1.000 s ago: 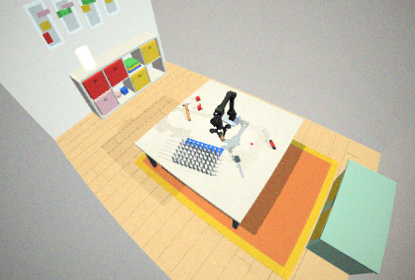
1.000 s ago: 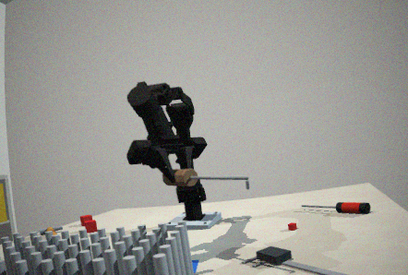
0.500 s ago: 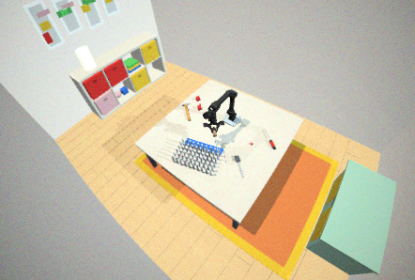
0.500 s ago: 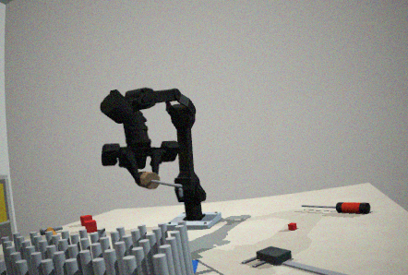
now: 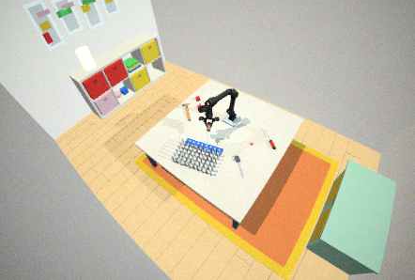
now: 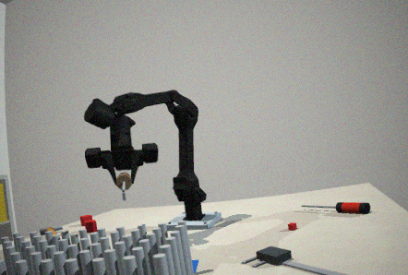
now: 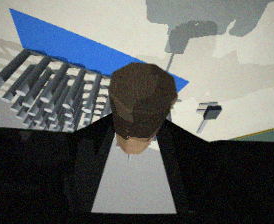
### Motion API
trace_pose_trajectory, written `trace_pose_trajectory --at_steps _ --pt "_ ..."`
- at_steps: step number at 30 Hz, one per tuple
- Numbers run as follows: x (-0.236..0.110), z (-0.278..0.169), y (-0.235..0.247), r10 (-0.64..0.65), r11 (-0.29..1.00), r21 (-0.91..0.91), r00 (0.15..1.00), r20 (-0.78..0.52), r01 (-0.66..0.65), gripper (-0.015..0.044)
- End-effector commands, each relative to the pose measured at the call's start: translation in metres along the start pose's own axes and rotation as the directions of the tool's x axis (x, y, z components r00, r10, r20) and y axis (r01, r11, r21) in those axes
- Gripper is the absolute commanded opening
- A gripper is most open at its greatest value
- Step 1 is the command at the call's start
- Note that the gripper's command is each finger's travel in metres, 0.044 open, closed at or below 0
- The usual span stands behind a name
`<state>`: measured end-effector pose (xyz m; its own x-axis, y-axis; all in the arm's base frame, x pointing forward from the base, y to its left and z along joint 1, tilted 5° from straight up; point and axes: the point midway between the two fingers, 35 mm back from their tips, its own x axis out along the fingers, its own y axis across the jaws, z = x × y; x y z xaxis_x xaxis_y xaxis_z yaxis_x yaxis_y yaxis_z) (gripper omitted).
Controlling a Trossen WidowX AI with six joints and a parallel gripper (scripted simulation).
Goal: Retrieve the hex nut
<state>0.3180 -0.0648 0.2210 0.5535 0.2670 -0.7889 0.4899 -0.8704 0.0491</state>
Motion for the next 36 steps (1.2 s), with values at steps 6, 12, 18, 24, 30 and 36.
trace_pose_trajectory --at_steps 6,12,18,24,30,36 --pt "-0.023 0.037 0.021 0.058 0.991 0.119 0.998 -0.003 -0.057 0.0000" --pt "-0.037 0.059 0.031 0.097 0.976 0.193 0.995 0.000 -0.096 0.0000" --pt "-0.052 0.081 0.039 0.138 0.955 0.266 0.990 0.003 -0.134 0.0000" --pt "-0.053 0.087 0.041 0.148 0.948 0.284 0.989 0.004 -0.143 0.0000" --pt "-0.031 0.100 0.047 0.148 0.948 0.283 0.989 0.004 -0.143 0.0000" --pt "-0.004 0.116 0.051 0.149 0.948 0.283 0.989 0.004 -0.144 0.0000"
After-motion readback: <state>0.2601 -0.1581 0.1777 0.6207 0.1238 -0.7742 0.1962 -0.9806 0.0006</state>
